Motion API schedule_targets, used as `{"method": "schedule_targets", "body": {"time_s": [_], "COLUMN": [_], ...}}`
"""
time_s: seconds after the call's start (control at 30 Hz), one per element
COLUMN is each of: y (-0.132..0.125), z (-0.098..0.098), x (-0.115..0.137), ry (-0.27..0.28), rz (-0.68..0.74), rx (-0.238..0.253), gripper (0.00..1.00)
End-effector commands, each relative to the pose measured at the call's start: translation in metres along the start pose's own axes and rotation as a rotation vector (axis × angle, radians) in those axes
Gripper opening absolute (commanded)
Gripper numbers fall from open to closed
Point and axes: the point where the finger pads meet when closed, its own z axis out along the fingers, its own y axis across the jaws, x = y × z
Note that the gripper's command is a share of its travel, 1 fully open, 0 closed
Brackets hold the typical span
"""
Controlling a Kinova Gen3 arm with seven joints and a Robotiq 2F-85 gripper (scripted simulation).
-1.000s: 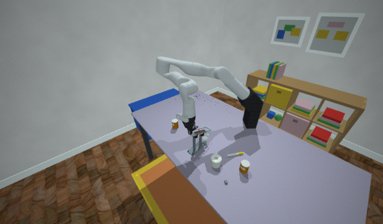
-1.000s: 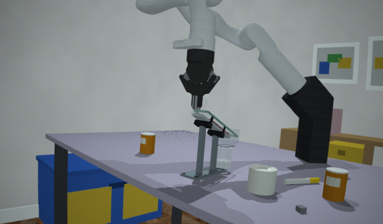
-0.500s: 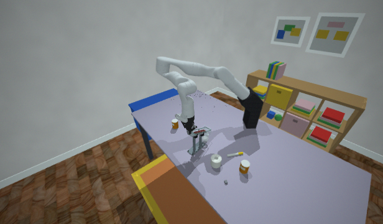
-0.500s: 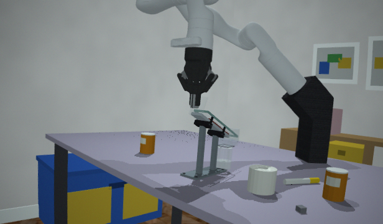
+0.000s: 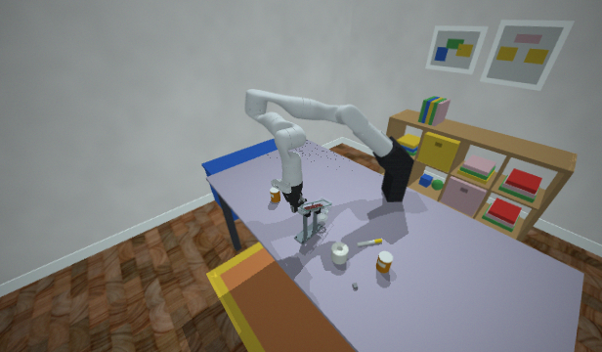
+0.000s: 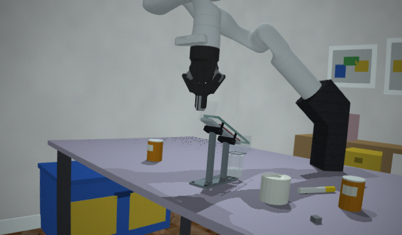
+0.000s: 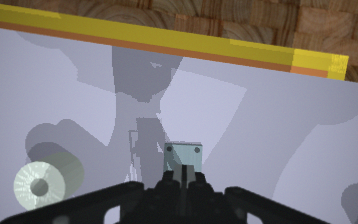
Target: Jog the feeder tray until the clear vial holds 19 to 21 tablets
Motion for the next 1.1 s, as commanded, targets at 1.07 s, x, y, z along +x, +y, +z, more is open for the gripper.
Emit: {"method": "schedule_targets", "body": {"time_s": [1.07], "y": [0.000], "z": [-0.001], "x": [0.000], "ry": [0.002], "rz": [0.000], "rx": [0.000], "gripper": [0.00]}}
